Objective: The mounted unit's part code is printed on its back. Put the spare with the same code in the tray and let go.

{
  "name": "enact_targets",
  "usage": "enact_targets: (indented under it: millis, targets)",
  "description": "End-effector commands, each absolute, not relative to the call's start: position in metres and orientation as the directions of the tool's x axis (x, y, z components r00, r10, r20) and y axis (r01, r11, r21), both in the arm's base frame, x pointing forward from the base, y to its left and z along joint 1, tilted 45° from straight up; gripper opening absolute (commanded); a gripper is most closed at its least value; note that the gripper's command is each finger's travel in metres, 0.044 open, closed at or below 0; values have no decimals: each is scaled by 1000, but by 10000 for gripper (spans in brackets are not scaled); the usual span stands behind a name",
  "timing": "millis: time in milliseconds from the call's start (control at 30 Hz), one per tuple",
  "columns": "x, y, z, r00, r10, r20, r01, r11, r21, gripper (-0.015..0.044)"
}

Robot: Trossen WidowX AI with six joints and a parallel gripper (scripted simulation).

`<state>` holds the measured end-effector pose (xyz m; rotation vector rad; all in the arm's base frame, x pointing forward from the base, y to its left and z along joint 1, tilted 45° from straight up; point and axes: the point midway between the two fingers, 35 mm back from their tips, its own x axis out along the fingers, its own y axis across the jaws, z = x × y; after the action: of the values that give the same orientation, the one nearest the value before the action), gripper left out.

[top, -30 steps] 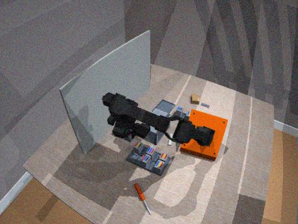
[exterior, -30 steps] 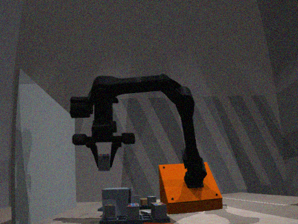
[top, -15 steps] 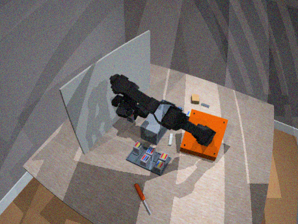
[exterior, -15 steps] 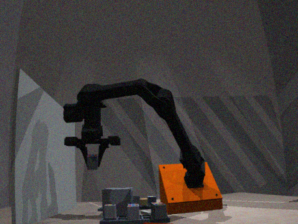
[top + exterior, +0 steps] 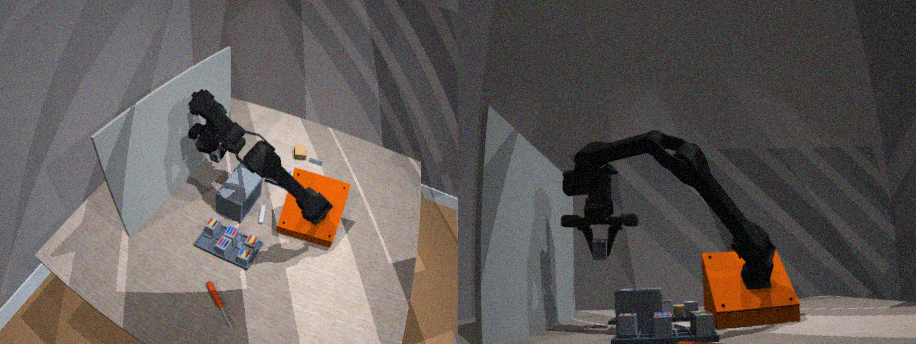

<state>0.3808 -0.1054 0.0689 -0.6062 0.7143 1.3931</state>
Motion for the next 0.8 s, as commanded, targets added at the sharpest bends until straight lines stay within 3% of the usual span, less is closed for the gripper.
enact_targets:
  millis: [0,767]
  targets:
    - [378,-128,50,40,650,-759,-995,94,28,0]
    - [317,-231,-69,33,682,-731,-997,74,24,0]
